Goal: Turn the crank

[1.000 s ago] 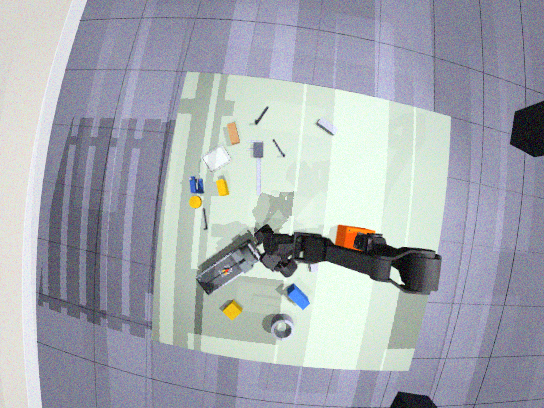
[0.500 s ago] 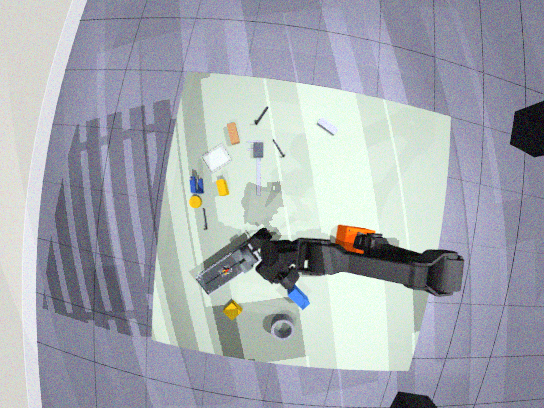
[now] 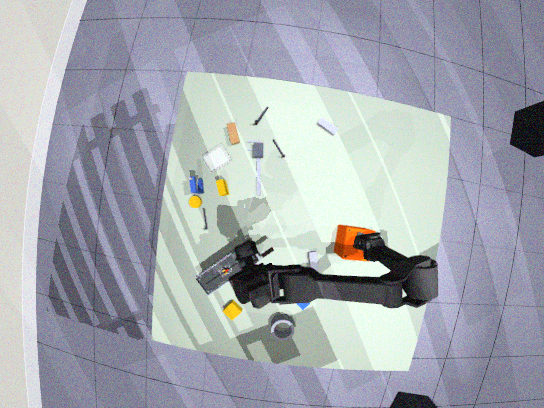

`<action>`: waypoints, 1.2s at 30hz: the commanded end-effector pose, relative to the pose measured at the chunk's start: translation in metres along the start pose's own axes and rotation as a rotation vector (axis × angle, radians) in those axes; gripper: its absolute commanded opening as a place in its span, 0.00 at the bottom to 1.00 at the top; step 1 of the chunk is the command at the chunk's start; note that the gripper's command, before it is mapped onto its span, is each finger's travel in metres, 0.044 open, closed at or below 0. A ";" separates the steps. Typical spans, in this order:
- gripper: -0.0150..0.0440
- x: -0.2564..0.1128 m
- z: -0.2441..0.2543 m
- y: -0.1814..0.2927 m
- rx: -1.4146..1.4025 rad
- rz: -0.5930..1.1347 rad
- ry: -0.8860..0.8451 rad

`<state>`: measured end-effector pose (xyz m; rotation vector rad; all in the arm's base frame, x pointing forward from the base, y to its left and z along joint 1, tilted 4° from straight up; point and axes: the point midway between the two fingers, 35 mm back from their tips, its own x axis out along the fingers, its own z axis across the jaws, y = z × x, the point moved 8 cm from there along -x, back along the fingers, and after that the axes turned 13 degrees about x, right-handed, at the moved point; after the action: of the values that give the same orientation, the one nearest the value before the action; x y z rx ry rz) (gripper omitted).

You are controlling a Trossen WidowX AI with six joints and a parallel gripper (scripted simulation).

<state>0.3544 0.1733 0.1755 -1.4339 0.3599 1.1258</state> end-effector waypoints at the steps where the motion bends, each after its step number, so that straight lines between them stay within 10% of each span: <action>1: 1.00 0.015 0.014 -0.009 0.070 0.006 0.047; 36: 1.00 0.073 0.031 0.006 0.186 -0.025 0.115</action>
<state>0.3718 0.2280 0.1192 -1.3381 0.5086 0.9696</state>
